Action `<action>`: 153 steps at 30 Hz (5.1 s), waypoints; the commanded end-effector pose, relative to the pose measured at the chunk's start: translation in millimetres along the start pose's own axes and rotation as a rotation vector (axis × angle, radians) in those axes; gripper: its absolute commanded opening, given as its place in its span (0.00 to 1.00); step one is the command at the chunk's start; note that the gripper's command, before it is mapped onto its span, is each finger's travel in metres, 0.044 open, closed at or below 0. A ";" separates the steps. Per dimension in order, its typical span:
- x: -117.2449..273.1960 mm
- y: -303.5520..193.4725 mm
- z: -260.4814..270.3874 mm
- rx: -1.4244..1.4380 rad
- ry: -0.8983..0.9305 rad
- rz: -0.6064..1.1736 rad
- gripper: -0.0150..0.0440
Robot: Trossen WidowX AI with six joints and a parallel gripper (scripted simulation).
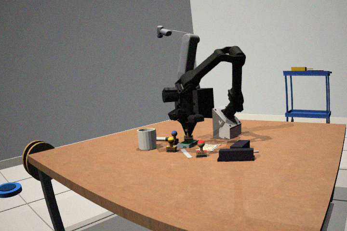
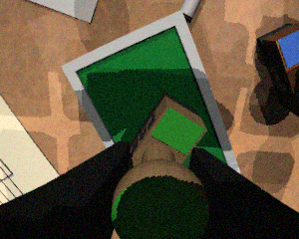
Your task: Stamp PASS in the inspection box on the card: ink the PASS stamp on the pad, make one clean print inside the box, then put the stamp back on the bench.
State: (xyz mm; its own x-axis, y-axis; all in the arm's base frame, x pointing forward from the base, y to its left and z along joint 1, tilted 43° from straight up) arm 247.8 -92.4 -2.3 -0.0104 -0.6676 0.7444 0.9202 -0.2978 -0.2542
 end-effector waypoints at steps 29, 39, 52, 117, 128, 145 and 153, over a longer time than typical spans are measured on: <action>47.7 2.7 -0.2 0.009 -0.006 -0.007 0.25; 49.7 -3.6 31.5 0.293 -0.005 -0.012 0.25; 50.3 -19.8 77.6 0.730 0.004 -0.017 0.25; 15.6 -36.7 111.6 1.080 0.018 -0.023 0.25; 8.3 -37.0 111.7 1.080 0.019 -0.023 0.25; -3.1 -37.9 111.9 1.079 0.020 -0.024 0.25; -8.3 -38.6 112.0 1.078 0.022 -0.024 0.25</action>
State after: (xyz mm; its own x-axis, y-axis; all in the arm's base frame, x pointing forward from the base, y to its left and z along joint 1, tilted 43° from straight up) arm 259.0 -0.9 73.4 -0.0372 -0.6809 0.7314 0.7724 0.4448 0.4534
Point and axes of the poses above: the point midway between the two fingers, 35 mm back from their tips, its own x axis back along the fingers, its own z axis across the jaws, y = z × x, the point moved 9 cm from there along x, back along the fingers, and after that the axes turned 2 degrees about -x, right-handed, at the moved point
